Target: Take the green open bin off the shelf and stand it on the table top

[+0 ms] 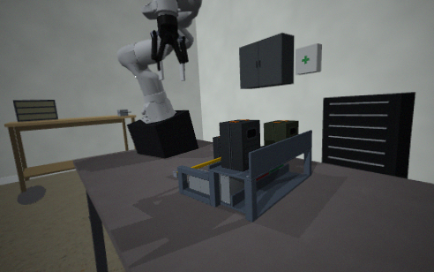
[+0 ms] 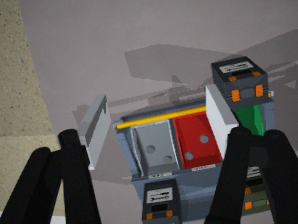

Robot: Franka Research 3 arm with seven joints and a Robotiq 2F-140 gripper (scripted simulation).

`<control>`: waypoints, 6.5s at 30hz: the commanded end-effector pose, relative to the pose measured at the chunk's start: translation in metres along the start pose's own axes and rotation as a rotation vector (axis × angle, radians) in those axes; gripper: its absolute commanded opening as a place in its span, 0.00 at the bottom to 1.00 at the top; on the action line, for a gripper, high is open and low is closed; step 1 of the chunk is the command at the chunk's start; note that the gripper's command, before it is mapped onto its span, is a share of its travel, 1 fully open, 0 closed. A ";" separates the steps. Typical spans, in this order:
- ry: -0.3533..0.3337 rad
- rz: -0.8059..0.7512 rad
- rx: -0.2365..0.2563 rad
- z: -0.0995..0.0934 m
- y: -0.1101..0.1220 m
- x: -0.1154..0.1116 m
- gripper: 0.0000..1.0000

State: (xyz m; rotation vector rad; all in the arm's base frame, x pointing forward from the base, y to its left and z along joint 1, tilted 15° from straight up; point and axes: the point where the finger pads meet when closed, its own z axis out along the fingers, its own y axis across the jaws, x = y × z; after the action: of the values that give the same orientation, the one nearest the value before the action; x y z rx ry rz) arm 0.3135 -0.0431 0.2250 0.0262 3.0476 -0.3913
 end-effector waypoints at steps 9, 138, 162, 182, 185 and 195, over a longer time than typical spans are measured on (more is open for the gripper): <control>0.011 0.022 -0.006 -0.039 0.013 -0.027 0.57; 0.011 0.022 -0.006 -0.230 0.076 -0.164 0.57; 0.011 0.022 -0.006 -0.228 0.075 -0.162 0.57; 0.011 0.022 -0.006 -0.227 0.074 -0.162 0.57; 0.011 0.022 -0.006 -0.227 0.074 -0.162 0.57; 0.013 0.027 -0.009 -0.227 0.075 -0.162 0.57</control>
State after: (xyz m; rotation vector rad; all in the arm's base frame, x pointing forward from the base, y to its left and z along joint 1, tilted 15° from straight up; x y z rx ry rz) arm 0.4619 0.0855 0.4364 0.0689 3.0581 -0.3770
